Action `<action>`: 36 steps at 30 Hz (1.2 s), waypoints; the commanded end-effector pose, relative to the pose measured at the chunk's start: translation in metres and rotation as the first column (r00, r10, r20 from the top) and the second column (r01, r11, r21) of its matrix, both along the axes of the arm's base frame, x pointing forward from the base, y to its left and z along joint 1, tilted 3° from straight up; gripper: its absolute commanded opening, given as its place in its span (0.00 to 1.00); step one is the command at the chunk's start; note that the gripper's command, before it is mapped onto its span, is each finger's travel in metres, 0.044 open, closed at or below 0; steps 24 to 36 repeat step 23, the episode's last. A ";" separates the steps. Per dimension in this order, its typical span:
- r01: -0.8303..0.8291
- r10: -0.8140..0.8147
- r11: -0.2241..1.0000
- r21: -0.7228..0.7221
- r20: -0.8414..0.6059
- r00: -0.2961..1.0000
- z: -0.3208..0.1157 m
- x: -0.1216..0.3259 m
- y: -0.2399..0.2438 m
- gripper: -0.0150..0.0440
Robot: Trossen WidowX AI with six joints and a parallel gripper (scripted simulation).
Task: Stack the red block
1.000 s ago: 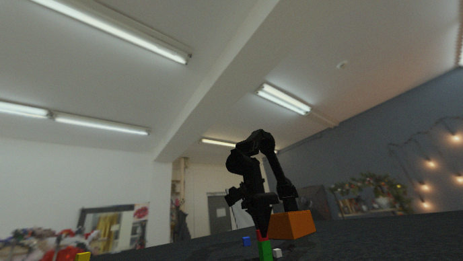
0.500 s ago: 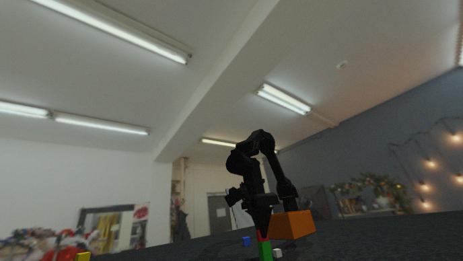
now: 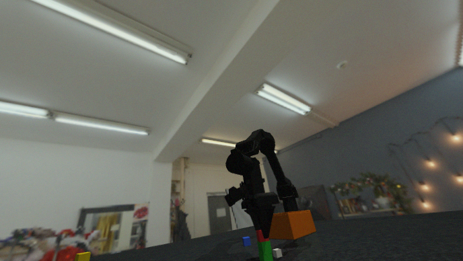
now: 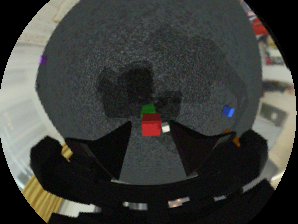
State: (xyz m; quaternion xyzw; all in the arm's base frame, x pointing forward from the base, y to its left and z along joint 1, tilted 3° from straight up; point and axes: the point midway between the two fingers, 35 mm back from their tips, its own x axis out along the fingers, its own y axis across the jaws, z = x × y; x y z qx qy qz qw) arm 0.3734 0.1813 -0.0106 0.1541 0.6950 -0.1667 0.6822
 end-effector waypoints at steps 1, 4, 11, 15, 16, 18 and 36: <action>0.000 0.000 1.000 -0.001 -0.001 1.000 -0.001 0.000 0.000 0.88; 0.000 0.000 1.000 -0.001 -0.001 1.000 -0.001 0.000 0.000 1.00; 0.000 0.000 1.000 -0.001 -0.001 1.000 -0.001 0.000 0.000 1.00; 0.000 0.000 1.000 -0.001 -0.001 1.000 -0.001 0.000 0.000 1.00; 0.000 0.000 1.000 -0.001 -0.001 1.000 -0.001 0.000 0.000 1.00; 0.000 0.000 1.000 -0.001 -0.001 1.000 -0.001 0.000 0.000 1.00; 0.000 0.000 1.000 -0.001 -0.001 1.000 -0.001 0.000 0.000 1.00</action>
